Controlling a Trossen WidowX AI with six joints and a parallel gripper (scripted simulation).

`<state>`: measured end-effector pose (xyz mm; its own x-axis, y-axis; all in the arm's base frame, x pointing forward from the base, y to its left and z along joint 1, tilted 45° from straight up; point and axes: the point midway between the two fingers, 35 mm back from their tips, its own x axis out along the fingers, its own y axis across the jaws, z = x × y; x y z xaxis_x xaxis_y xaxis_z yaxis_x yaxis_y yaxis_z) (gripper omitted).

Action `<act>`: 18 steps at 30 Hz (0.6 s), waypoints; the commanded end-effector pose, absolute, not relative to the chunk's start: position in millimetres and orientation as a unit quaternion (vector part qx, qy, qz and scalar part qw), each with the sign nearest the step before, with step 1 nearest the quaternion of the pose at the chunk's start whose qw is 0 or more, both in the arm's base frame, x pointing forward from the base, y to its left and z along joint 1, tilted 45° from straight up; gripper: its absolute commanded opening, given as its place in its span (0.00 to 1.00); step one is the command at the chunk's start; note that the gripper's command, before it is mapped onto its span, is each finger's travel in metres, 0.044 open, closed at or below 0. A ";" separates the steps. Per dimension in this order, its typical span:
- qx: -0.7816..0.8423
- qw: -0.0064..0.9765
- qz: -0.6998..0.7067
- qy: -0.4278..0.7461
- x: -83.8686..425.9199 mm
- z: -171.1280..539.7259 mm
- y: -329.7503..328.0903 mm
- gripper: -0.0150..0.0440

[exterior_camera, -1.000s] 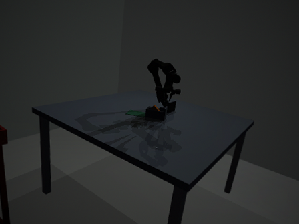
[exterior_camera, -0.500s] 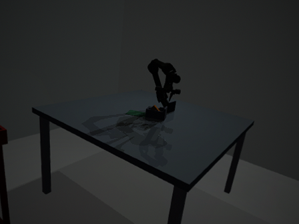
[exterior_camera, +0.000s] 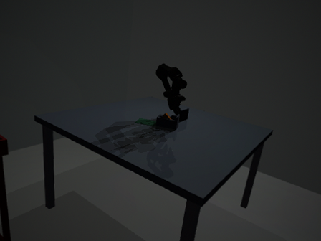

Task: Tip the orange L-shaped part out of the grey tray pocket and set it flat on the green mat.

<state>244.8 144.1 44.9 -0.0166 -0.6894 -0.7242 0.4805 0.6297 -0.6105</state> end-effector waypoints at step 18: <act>0.158 0.682 -0.602 0.384 260.0 57.8 105.6 0.73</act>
<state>260.2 115.1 64.5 -0.0176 -0.6950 -0.7188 0.9390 0.2354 -0.2507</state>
